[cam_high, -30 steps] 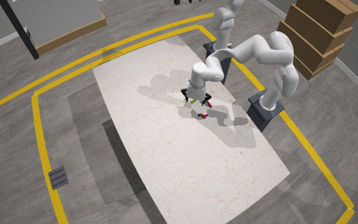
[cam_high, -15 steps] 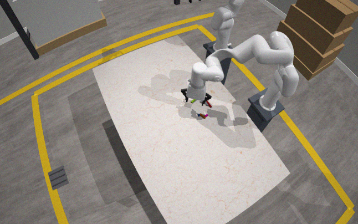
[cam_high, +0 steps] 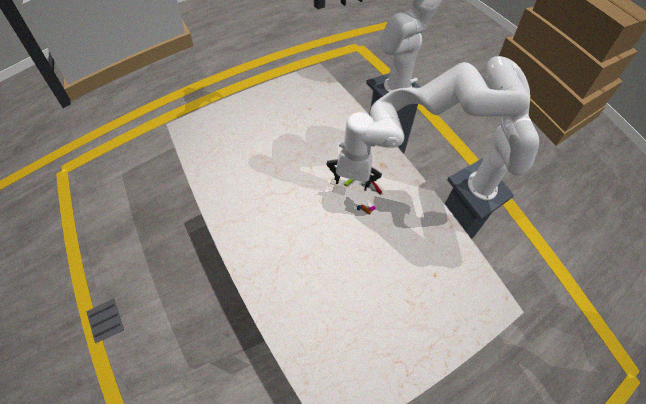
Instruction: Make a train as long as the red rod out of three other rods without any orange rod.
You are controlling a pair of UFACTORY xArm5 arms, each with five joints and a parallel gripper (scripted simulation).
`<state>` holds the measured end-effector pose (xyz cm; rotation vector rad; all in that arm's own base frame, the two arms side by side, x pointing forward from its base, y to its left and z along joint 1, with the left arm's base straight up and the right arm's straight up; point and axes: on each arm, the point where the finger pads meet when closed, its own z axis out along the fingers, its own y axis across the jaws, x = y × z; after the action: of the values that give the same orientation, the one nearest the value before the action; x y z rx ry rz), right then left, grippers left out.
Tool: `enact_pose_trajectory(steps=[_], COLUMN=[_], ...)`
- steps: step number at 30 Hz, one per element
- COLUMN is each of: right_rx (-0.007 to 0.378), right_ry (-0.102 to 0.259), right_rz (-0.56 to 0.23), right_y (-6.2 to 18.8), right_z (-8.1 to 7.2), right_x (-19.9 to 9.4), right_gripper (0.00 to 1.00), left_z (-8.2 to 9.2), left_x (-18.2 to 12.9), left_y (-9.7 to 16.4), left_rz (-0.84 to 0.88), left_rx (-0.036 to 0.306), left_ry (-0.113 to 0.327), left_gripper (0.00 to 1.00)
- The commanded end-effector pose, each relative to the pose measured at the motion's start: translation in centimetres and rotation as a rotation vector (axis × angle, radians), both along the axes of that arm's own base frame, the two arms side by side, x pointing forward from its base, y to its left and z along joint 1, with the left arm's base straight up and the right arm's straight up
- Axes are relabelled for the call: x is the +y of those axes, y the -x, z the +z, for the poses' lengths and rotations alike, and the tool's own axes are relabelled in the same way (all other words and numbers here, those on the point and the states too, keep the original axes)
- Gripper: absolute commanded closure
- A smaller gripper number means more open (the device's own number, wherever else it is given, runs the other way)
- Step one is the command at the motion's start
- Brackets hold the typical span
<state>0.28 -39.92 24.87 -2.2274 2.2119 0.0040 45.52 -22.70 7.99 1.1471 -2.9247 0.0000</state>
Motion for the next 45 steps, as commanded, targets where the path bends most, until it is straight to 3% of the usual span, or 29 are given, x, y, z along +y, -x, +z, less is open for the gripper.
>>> enact_pose_trajectory(steps=[1,23,29,45], right_rx=[0.000,0.000,0.000,0.000], right_ry=[0.004,0.004,0.004,0.004], right_rz=[0.000,0.000,0.000,0.000], right_y=[0.0,0.0,0.0,0.0], right_z=[0.1,0.1,0.1,0.1], right_x=[-0.1,-0.1,-0.1,-0.1], right_gripper=[0.00,0.00,0.00,0.00], left_z=[0.2,0.2,0.2,0.5], left_x=[-0.1,0.0,0.3,1.9], left_y=[-0.1,-0.1,0.0,0.6], left_rz=[0.000,0.020,0.101,0.545], left_rx=[-0.004,-0.004,-0.004,-0.003], left_ry=[0.002,0.002,0.002,0.003], left_gripper=[0.00,0.00,0.00,0.00])
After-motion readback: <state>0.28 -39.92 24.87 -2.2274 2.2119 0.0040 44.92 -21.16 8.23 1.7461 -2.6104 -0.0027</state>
